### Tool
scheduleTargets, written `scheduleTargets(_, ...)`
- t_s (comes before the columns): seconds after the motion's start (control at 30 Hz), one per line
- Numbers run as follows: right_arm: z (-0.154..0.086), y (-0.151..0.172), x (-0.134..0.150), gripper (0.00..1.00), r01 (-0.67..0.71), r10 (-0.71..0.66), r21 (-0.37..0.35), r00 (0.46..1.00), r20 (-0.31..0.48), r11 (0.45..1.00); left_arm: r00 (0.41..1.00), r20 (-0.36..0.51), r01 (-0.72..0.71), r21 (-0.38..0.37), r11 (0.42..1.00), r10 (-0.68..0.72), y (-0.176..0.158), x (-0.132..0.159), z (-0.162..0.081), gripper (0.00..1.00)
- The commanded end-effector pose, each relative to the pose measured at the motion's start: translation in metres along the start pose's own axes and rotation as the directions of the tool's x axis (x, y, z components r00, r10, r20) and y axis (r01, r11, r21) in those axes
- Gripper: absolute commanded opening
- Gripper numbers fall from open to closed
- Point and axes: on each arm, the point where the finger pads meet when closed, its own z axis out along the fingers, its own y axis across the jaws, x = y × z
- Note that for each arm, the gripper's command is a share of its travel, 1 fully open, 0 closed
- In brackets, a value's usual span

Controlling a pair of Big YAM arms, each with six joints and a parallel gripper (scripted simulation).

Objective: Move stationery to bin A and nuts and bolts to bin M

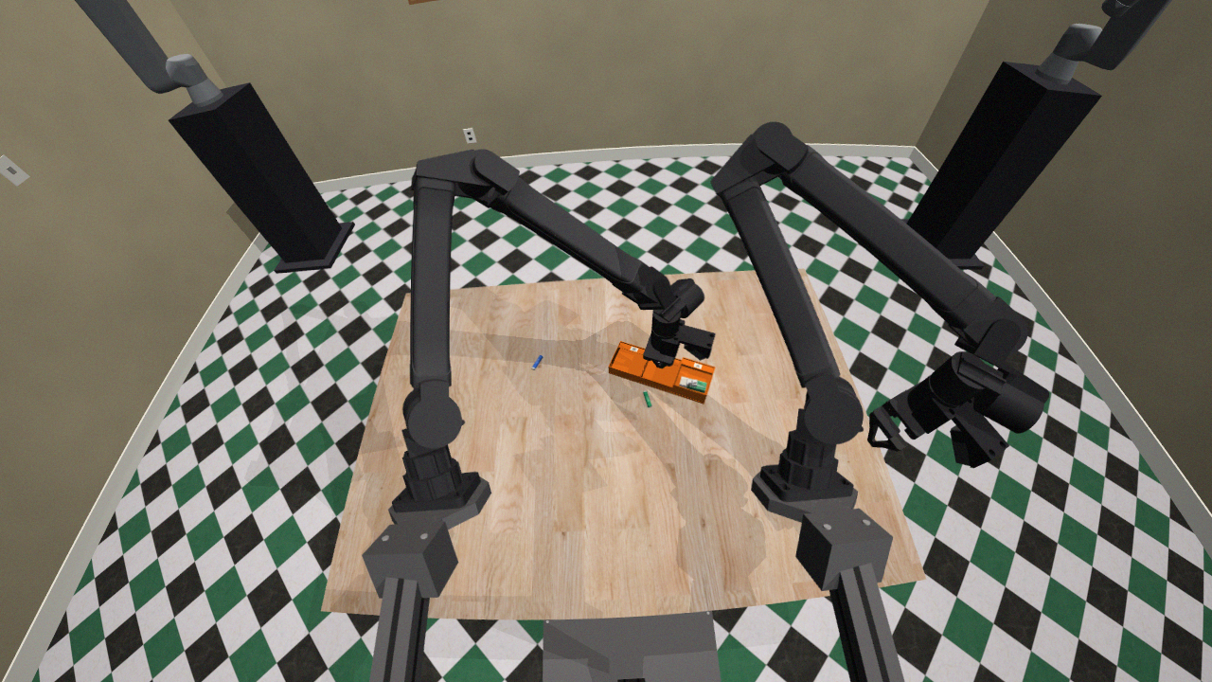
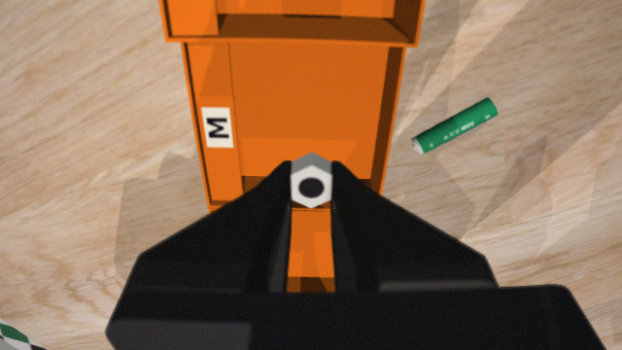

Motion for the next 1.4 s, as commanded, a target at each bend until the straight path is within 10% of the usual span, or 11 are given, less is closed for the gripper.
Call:
scheduleTargets(0.0,-0.012,0.012,-0.005,1.0,-0.01,0.011,-0.016,1.0,0.015,1.0,1.0,-0.002,0.004,-0.004,1.0,-0.004,0.007,-0.002,0.015,0.11)
scheduleTargets(1.13,-0.012,0.012,-0.005,1.0,-0.01,0.011,-0.016,1.0,0.015,1.0,1.0,-0.002,-0.016,0.005,1.0,0.016,0.0,-0.005,0.051,0.11)
scheduleTargets(1.17,-0.012,0.012,-0.005,1.0,-0.01,0.011,-0.016,1.0,0.015,1.0,1.0,-0.002,-0.016,0.006,1.0,0.016,0.0,-0.005,0.051,0.3)
scheduleTargets(1.37,-0.012,0.012,-0.005,1.0,-0.01,0.011,-0.016,1.0,0.015,1.0,1.0,-0.003,-0.015,0.006,1.0,0.015,0.001,-0.004,0.051,0.3)
